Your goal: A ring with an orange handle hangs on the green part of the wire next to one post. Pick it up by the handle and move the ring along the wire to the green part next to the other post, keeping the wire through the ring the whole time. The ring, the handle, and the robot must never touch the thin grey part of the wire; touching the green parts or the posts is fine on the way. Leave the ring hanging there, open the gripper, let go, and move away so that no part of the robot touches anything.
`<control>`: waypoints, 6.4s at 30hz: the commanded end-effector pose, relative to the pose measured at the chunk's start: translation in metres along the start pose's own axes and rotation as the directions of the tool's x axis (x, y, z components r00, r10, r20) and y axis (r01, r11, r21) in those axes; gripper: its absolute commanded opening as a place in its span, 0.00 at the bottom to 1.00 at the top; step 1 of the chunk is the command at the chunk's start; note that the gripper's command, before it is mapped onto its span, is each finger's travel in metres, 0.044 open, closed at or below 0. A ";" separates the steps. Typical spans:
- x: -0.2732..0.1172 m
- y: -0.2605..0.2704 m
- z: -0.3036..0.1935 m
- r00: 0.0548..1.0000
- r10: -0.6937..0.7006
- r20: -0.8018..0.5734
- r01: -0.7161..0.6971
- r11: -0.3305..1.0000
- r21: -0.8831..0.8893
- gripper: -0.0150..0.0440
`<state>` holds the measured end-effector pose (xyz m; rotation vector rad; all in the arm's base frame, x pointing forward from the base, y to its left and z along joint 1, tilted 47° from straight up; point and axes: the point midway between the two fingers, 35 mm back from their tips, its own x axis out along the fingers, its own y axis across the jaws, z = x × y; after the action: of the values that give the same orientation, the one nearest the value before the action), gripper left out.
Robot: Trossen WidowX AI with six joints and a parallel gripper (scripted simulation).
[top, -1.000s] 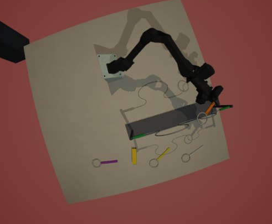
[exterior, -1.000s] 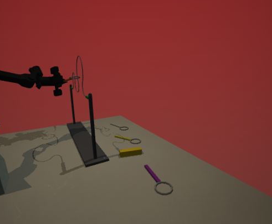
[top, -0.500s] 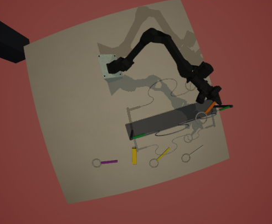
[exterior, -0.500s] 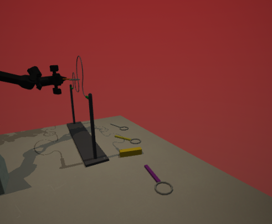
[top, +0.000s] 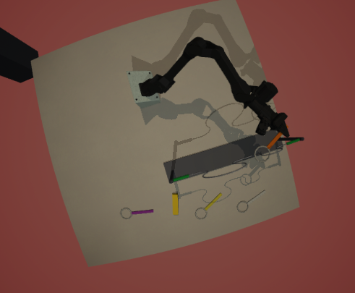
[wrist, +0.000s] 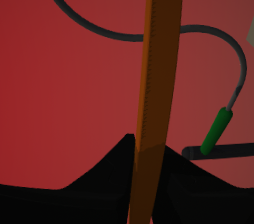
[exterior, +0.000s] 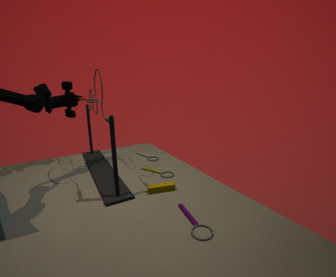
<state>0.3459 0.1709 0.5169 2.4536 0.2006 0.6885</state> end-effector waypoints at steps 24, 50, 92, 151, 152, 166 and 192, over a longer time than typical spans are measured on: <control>-0.003 -0.054 0.009 0.989 -0.148 0.020 0.148 0.956 -0.254 0.00; -0.017 -0.101 0.030 0.947 -0.312 0.084 0.307 0.787 -0.535 0.00; -0.069 -0.157 0.120 0.777 -0.508 0.372 0.483 0.101 -0.870 0.00; -0.126 -0.138 0.222 0.647 -0.461 0.607 0.422 -0.447 -0.789 0.00; -0.128 -0.137 0.225 0.643 -0.456 0.615 0.417 -0.465 -0.781 0.00; -0.146 -0.107 0.260 0.583 -0.364 0.726 0.308 -0.728 -0.612 0.00; -0.163 -0.021 0.295 0.525 -0.098 0.846 0.008 -0.993 -0.120 0.00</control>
<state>0.3597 0.0086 0.2182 -0.4176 0.4926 -0.0499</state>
